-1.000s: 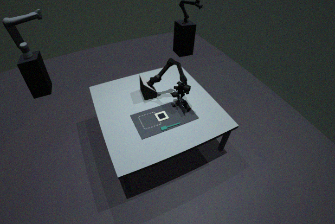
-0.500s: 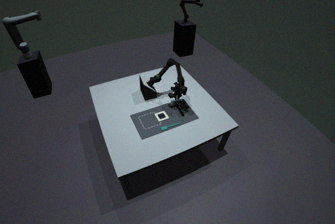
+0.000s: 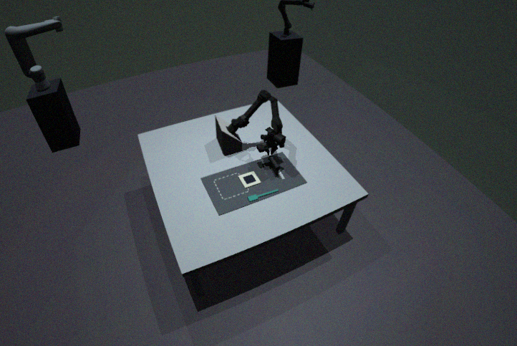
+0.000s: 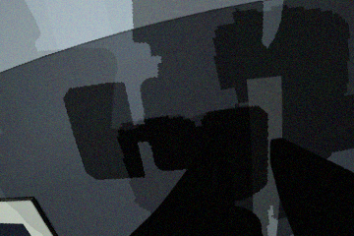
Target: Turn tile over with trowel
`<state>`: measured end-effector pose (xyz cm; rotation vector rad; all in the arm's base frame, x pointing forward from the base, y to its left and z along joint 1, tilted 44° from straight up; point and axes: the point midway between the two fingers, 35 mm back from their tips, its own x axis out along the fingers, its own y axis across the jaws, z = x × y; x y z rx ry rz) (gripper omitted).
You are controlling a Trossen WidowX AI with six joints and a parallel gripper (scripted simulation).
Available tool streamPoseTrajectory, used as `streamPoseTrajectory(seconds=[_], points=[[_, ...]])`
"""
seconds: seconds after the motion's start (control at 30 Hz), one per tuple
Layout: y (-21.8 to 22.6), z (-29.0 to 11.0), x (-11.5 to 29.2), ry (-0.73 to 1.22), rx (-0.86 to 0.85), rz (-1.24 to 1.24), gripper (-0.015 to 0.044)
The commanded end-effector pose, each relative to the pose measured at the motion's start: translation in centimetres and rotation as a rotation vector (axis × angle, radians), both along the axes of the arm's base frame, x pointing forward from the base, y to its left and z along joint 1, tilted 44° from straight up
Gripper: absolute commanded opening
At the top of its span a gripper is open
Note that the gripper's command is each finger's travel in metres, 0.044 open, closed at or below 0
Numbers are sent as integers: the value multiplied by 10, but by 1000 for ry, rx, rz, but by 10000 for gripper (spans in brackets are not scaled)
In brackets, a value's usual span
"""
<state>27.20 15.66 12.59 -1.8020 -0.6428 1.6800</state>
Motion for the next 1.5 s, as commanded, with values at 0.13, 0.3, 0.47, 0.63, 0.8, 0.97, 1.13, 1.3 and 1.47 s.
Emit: streamPoseTrajectory(seconds=[0.13, 0.3, 0.47, 0.63, 0.8, 0.97, 1.13, 1.3, 1.47], points=[[4, 7, 1, -1, 0, 0, 100], [19, 30, 4, -2, 1, 1, 100], [34, 54, 3, -5, 4, 3, 100], [46, 75, 1, -6, 9, 2, 100], [46, 74, 1, -7, 10, 4, 100], [45, 72, 1, -11, 14, 10, 100], [44, 72, 1, -10, 13, 9, 100], [44, 72, 1, -10, 13, 9, 0], [44, 72, 1, -10, 13, 9, 0]])
